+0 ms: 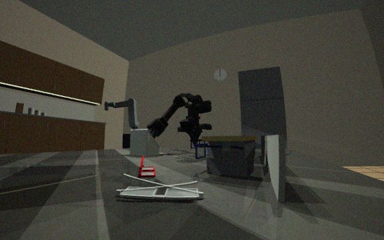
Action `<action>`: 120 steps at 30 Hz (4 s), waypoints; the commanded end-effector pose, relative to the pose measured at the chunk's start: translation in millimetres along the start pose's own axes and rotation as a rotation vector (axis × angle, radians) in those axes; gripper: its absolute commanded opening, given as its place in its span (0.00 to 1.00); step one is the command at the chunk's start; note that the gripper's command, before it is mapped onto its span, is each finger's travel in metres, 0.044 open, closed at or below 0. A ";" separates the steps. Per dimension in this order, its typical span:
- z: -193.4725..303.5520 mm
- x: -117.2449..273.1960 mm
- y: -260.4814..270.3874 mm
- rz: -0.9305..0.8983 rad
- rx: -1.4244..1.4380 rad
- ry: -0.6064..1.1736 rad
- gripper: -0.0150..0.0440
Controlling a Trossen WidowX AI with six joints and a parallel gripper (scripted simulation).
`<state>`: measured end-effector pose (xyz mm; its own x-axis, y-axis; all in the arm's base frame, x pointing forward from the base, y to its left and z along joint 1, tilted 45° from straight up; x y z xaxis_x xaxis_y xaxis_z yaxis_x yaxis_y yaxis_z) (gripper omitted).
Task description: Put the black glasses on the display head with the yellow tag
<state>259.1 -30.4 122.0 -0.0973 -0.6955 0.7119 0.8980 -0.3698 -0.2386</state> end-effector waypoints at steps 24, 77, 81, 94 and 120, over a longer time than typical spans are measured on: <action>9.7 -2.4 41.1 0.009 -0.003 0.003 0.25; 31.2 -5.9 123.5 0.008 0.000 0.004 0.25; 32.5 -6.1 128.6 0.007 0.000 0.004 0.25; 33.5 -7.9 132.3 0.007 0.000 0.004 0.25; 33.7 -11.9 131.9 0.006 0.005 -0.001 0.44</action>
<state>393.1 -50.3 104.1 -0.0920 -0.6972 0.7109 0.9001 -0.3635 -0.2401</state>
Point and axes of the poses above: the point midway between the two fingers, 35 mm back from their tips, its own x axis back along the fingers, its own y axis across the jaws, z = x × y, the point moved 9 cm from there along x, back along the fingers, and after that the axes turned 14 degrees about -x, right-handed, at the moved point
